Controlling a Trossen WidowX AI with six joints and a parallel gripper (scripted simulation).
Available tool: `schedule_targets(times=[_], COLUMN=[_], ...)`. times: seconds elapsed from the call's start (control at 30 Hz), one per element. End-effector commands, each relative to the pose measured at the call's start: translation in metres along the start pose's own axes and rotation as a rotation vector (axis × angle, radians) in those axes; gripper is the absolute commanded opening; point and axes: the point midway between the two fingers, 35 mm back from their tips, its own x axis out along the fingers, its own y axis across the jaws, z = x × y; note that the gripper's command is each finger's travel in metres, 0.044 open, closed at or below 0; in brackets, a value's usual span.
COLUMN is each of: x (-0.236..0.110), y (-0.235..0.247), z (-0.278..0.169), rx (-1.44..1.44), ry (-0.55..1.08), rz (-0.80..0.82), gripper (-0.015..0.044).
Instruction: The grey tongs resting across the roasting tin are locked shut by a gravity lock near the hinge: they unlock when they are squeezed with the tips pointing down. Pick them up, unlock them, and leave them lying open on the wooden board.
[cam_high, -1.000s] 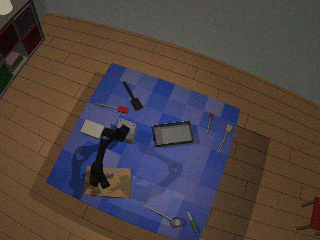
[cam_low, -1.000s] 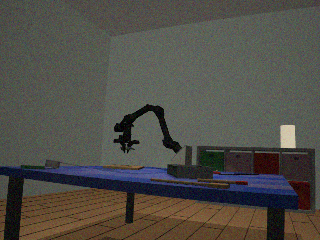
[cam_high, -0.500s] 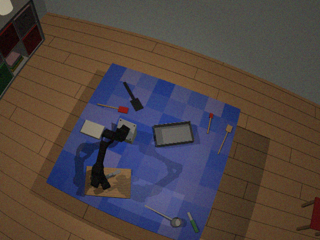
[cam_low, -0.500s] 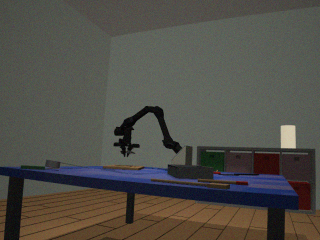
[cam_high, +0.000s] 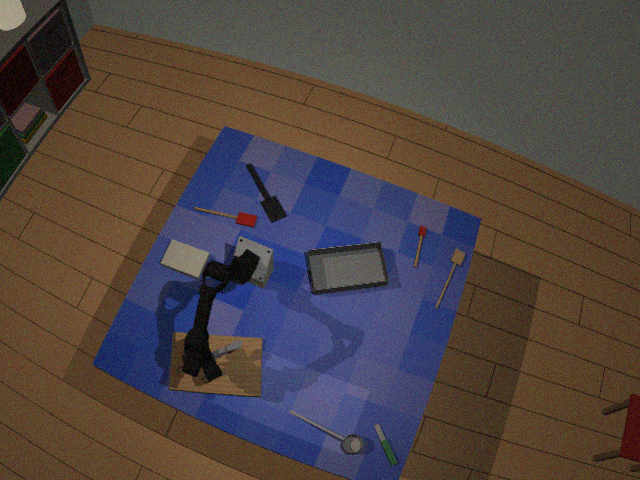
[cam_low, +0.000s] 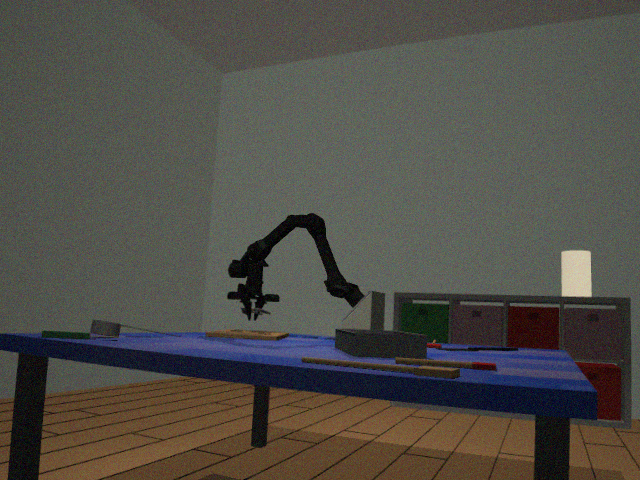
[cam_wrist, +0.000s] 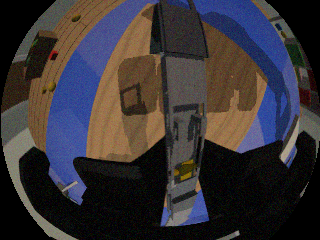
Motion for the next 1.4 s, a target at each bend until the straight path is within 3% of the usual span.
schedule_targets(times=[0.0,0.33,1.07,1.37], x=[0.008,0.015,0.013,0.003], y=[-0.001,-0.002,-0.002,-0.032], z=[-0.002,-0.003,-0.002,0.006], rx=[-0.004,-0.004,-0.001,-0.02], ry=[0.004,0.004,0.002,0.028], rz=[0.001,0.001,-0.002,-0.032], gripper=[-0.015,-0.015,0.0427,0.044])
